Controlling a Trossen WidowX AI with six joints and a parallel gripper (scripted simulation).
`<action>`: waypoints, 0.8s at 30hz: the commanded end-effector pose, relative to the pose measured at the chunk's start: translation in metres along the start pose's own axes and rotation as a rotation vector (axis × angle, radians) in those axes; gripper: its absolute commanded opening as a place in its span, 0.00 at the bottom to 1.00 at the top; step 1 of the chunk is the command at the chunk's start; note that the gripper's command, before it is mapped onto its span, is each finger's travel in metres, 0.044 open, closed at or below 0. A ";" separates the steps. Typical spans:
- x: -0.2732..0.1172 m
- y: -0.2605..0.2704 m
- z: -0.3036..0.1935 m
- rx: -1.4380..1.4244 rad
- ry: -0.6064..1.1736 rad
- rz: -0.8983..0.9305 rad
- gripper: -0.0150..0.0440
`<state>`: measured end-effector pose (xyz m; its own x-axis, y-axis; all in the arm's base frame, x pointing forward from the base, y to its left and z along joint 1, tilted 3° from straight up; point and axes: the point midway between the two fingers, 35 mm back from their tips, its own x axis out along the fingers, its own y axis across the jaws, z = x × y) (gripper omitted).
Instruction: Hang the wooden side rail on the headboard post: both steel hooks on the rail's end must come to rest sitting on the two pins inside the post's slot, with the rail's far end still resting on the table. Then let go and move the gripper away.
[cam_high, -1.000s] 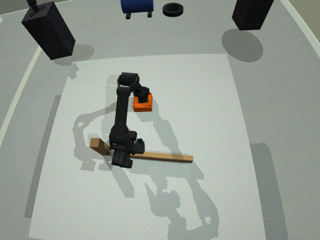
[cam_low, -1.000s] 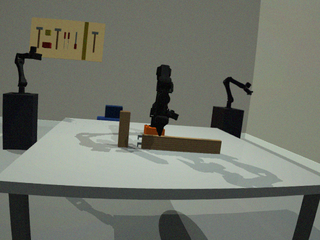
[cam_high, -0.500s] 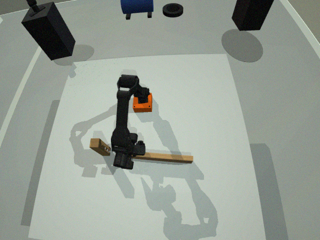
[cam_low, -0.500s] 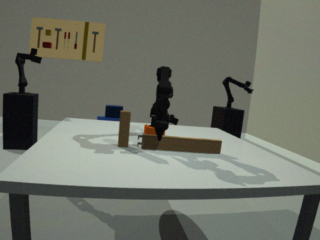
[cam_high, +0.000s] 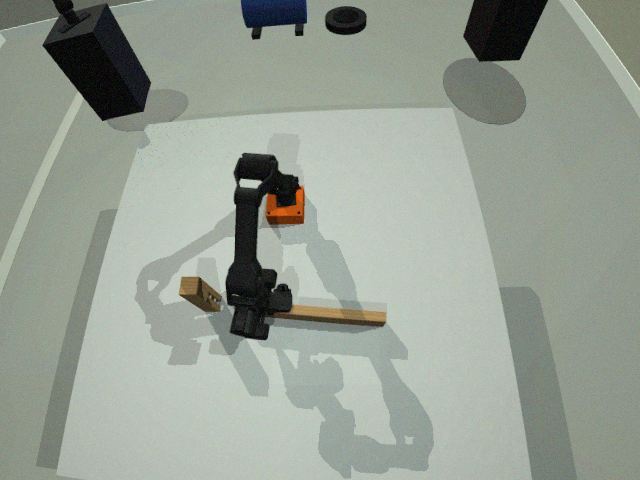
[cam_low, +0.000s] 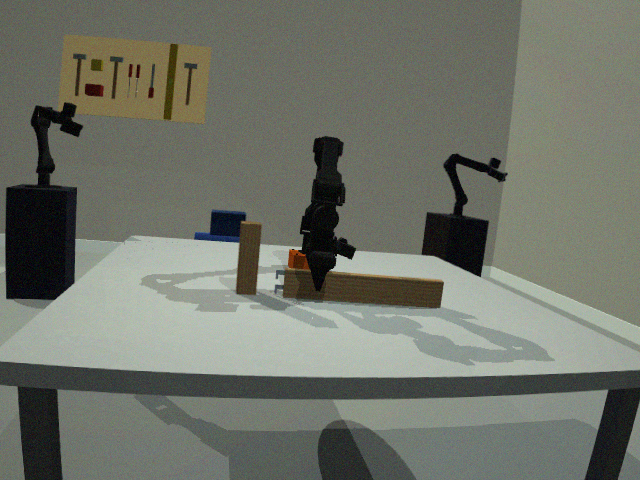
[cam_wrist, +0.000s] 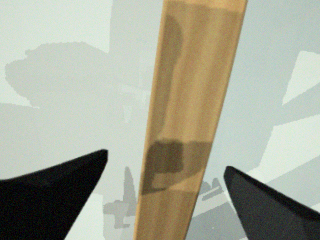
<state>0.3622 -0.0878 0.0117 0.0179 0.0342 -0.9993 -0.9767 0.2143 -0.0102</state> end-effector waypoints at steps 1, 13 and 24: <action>0.009 0.002 0.001 0.004 -0.005 0.008 1.00; 0.011 0.002 0.001 0.004 -0.005 0.008 0.69; 0.011 0.002 0.001 0.004 -0.005 0.008 0.40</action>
<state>0.3603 -0.0869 0.0010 0.0113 0.0359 -0.9993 -0.9767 0.2144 -0.0034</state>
